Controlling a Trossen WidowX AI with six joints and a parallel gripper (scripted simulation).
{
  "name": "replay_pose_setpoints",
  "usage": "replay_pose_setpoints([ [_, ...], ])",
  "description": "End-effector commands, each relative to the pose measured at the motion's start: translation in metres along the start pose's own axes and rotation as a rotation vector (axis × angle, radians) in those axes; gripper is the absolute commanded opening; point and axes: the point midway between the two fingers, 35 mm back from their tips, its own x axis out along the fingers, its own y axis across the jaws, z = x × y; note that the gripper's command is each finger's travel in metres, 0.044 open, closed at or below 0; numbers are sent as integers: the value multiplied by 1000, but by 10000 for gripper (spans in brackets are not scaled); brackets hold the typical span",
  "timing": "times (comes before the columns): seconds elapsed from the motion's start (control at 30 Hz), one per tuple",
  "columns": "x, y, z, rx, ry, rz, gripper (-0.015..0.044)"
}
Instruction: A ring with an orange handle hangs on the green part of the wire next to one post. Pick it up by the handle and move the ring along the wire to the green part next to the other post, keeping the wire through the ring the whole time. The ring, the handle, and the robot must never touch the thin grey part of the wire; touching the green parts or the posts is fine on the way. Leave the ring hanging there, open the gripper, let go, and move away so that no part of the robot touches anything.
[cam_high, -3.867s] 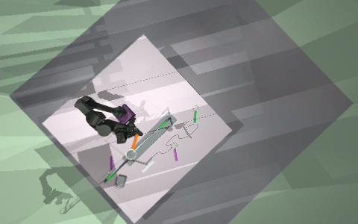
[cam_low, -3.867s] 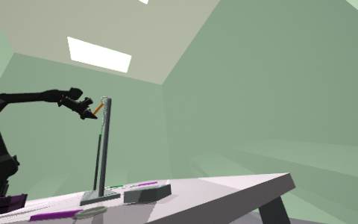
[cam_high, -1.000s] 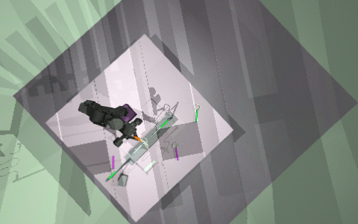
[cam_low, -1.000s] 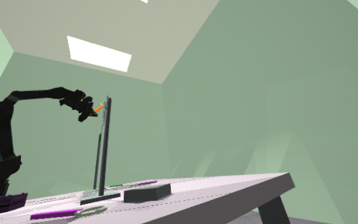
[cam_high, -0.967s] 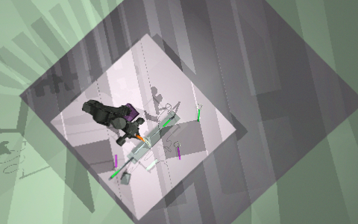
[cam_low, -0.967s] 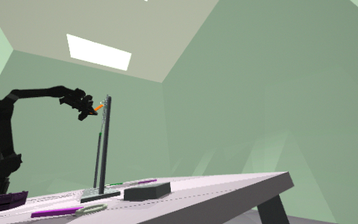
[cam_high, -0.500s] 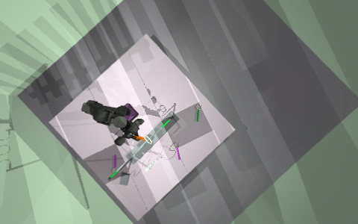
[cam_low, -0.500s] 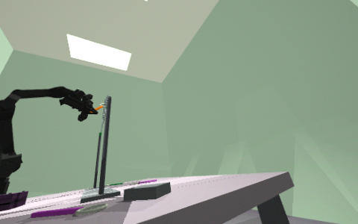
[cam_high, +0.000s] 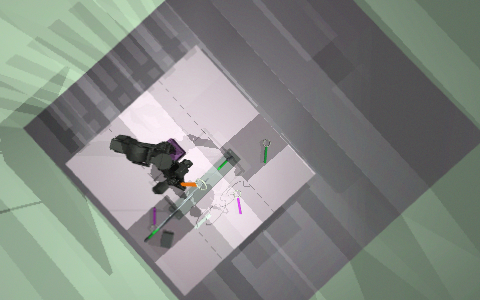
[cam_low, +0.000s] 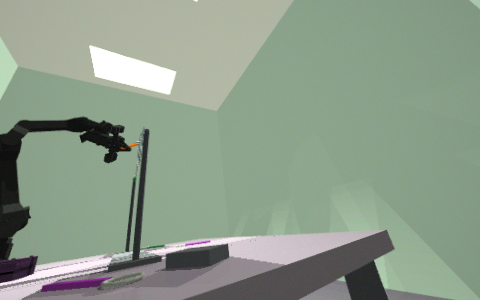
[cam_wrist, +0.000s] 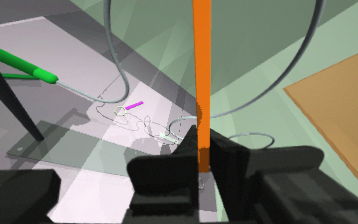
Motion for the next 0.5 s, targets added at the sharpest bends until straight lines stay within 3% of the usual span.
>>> replay_pose_setpoints([
  [0.0, 0, -2, 0, -45, 6, -27, -150],
  [0.47, -1, -7, 1, -196, 24, -112, -150],
])
